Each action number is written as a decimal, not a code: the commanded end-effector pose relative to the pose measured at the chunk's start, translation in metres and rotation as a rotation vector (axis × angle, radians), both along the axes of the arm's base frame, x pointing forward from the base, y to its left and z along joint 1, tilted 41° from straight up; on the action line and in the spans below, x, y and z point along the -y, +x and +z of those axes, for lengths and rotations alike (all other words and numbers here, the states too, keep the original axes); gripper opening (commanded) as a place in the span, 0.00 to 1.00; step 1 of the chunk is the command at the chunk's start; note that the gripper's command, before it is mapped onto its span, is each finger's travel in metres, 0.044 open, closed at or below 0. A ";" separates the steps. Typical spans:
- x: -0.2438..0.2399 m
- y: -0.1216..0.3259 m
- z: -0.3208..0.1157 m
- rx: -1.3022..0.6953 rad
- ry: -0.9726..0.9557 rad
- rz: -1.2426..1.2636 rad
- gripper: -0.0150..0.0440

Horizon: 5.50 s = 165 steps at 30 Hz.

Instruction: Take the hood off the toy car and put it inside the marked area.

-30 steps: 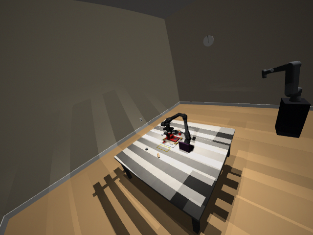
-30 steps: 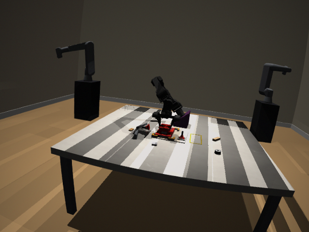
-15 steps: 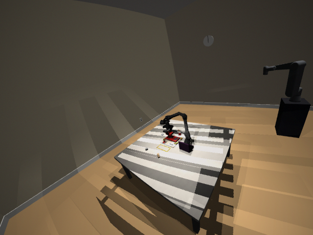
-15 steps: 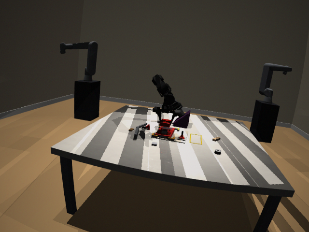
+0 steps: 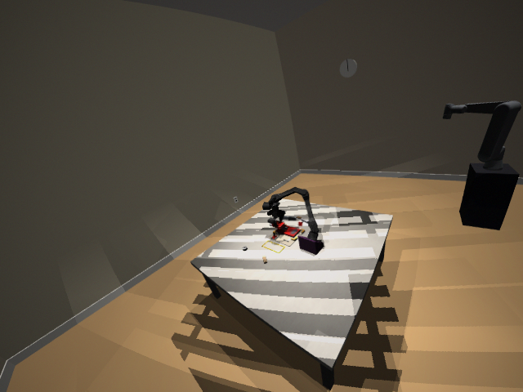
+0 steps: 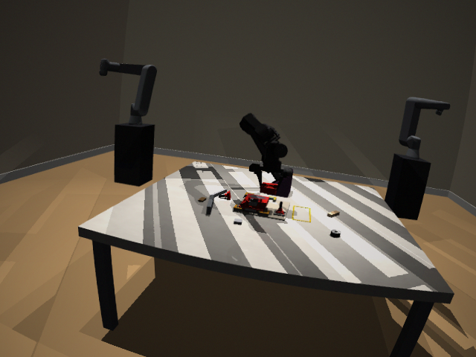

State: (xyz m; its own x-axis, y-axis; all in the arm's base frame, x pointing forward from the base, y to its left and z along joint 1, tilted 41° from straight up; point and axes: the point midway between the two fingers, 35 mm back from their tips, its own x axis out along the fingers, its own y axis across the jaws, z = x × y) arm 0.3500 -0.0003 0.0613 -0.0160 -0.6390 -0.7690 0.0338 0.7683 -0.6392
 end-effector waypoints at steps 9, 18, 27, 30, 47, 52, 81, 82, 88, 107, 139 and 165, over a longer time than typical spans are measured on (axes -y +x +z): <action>-0.075 -0.011 -0.058 0.003 0.014 -0.026 0.25; -0.125 -0.035 -0.100 0.009 0.000 -0.055 0.25; -0.127 -0.038 -0.105 0.009 -0.002 -0.057 0.25; -0.125 -0.037 -0.108 0.009 -0.002 -0.057 0.25; -0.115 -0.037 -0.121 0.010 -0.002 -0.056 0.25; -0.112 -0.037 -0.124 0.010 -0.002 -0.056 0.25; -0.094 -0.038 -0.145 0.010 -0.004 -0.056 0.25; -0.093 -0.038 -0.146 0.011 -0.004 -0.056 0.25; -0.090 -0.039 -0.150 0.011 -0.004 -0.057 0.25; -0.078 -0.041 -0.163 0.011 -0.006 -0.057 0.25; -0.069 -0.042 -0.173 0.011 -0.006 -0.057 0.25; -0.066 -0.041 -0.176 0.016 -0.003 -0.063 0.74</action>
State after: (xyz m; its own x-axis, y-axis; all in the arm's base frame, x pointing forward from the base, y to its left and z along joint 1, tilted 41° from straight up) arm 0.3083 0.0654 -0.1153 -0.0449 -0.6394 -0.7675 0.0920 0.7624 -0.6405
